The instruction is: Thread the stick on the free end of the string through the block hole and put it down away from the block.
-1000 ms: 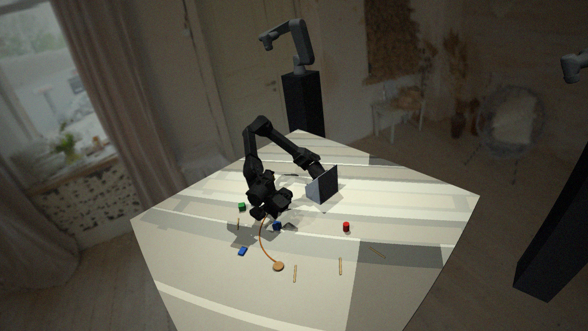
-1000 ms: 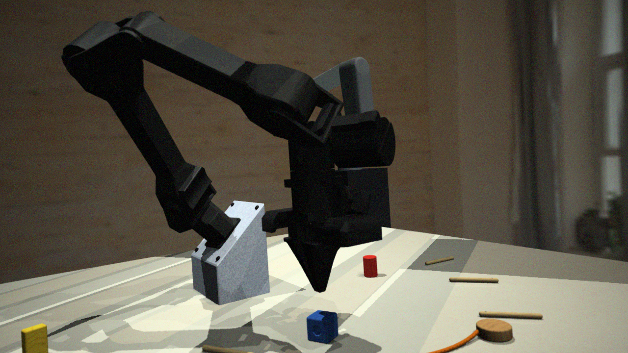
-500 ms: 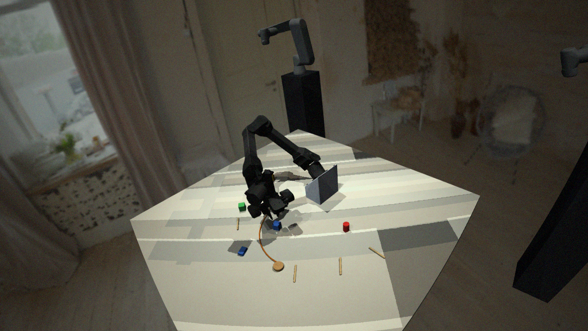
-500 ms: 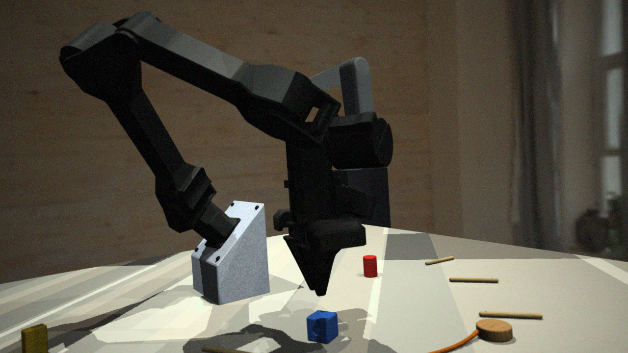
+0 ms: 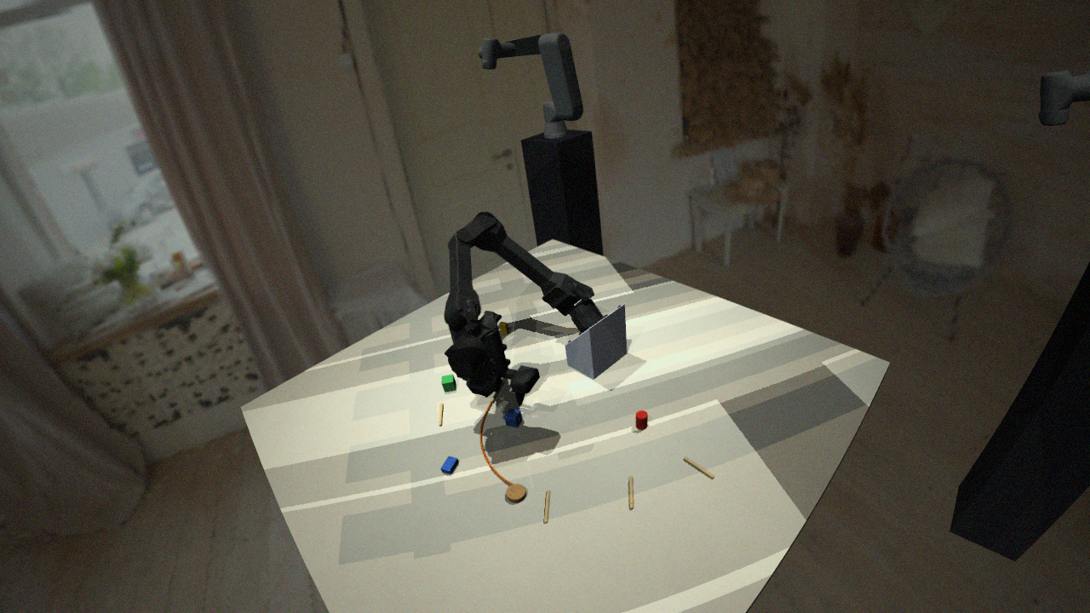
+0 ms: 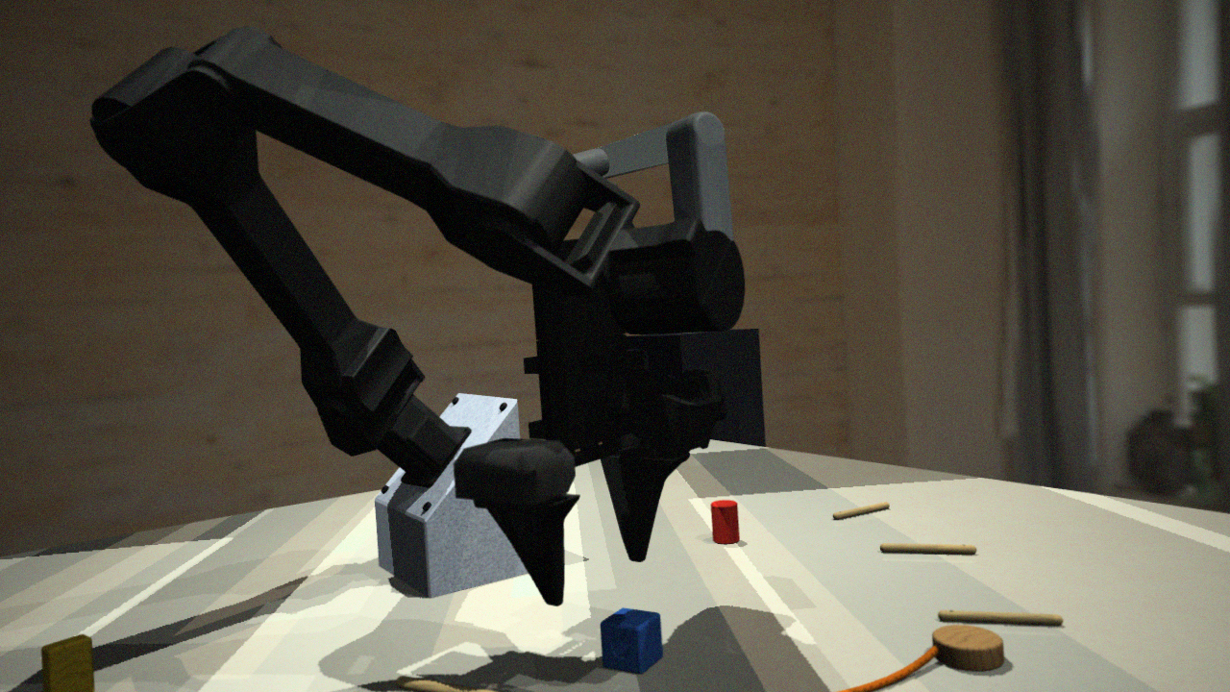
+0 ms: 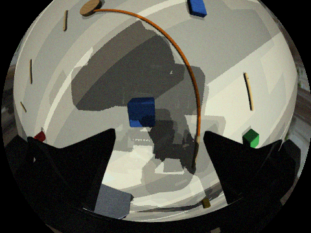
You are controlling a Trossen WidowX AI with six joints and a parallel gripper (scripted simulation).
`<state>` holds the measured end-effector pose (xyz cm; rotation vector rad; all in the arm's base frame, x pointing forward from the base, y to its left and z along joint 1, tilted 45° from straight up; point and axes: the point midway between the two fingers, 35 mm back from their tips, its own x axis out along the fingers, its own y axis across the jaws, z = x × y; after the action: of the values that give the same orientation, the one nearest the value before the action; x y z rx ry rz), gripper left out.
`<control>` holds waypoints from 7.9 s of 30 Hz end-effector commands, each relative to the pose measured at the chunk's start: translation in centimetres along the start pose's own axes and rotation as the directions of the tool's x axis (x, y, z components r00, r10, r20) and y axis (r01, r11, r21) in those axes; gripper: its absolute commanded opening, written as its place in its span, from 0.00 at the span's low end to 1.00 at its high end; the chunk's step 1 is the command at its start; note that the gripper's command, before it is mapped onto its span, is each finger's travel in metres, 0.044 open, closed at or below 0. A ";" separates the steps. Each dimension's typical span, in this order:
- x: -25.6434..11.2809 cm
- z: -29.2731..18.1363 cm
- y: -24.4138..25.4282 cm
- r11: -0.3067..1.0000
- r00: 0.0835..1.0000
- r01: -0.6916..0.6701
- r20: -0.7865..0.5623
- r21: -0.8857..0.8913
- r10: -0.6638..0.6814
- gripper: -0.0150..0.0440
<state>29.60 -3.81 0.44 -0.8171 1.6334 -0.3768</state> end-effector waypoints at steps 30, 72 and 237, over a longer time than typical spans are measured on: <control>-0.3 -3.7 -6.2 -0.926 1.000 -0.018 0.002 0.376 -0.019 1.00; -0.3 -3.9 -6.6 -0.991 1.000 -0.020 0.001 0.134 -0.020 0.46; -0.3 -0.5 -6.5 0.182 1.000 0.004 0.000 0.983 -0.021 0.25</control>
<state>30.73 -8.41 5.08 0.3143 0.8950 -1.3457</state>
